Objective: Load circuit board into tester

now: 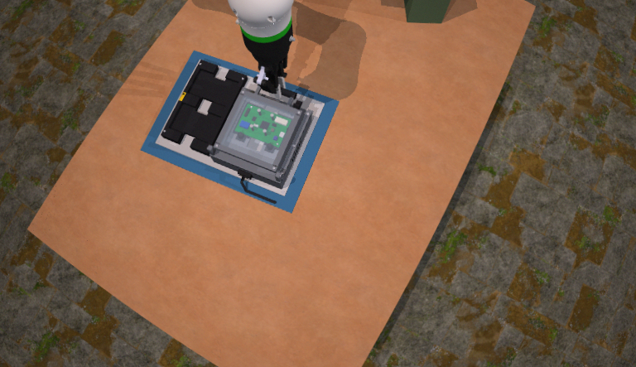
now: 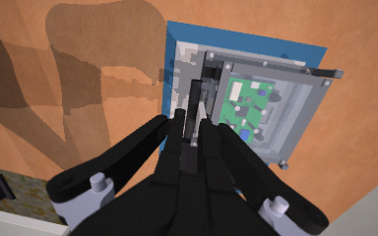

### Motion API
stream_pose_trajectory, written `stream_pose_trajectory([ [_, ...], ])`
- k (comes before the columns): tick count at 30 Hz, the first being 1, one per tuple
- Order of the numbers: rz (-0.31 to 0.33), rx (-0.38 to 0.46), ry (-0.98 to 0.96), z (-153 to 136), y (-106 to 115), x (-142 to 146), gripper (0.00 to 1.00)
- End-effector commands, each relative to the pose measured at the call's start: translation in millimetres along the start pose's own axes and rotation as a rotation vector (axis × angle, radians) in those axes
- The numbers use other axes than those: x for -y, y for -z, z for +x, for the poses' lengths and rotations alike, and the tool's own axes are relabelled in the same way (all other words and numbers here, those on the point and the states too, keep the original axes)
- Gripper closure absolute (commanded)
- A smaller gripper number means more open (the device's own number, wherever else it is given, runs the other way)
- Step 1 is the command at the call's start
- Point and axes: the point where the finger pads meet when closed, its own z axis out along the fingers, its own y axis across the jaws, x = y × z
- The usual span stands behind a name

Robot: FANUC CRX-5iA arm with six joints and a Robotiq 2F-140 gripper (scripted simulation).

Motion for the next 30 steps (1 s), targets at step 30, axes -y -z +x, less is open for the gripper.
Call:
stream_pose_trajectory([
  [30, 0.0, 0.0, 0.0, 0.1, -2.9, -0.1, 1.0],
])
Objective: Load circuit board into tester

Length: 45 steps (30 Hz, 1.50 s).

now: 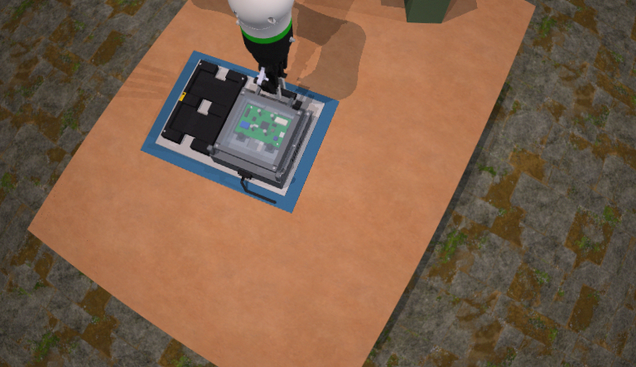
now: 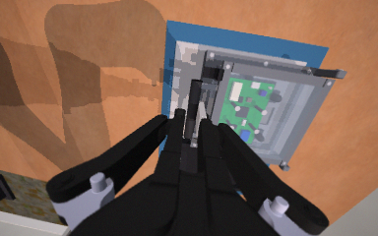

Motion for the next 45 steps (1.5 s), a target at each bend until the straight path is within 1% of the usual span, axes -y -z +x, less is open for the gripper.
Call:
stream_pose_trajectory([
  [1, 0.0, 0.0, 0.0, 0.1, 0.1, -0.1, 1.0],
  [2, 0.0, 0.0, 0.0, 0.1, 0.1, -0.1, 0.7],
  [45, 0.0, 0.0, 0.0, 0.1, 2.2, -0.1, 0.7],
])
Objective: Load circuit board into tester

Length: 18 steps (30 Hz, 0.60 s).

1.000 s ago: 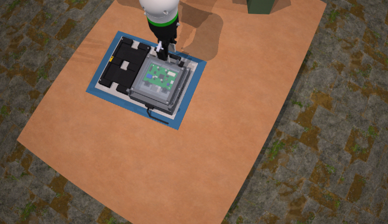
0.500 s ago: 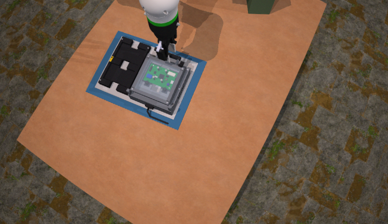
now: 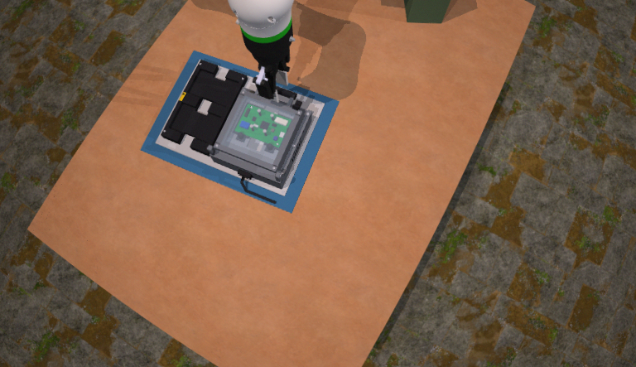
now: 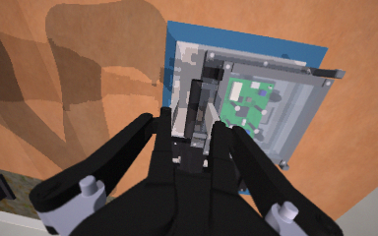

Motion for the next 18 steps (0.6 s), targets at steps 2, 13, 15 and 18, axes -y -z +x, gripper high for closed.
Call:
stream_pose_trajectory([
  [2, -0.001, 0.0, 0.0, 0, 2, 0, 0.7],
  [13, -0.001, 0.0, 0.0, 0, 23, 0, 0.7],
  [15, -0.001, 0.0, 0.0, 0, 29, 0, 0.7],
  [18, -0.001, 0.0, 0.0, 0, 32, 0, 0.7],
])
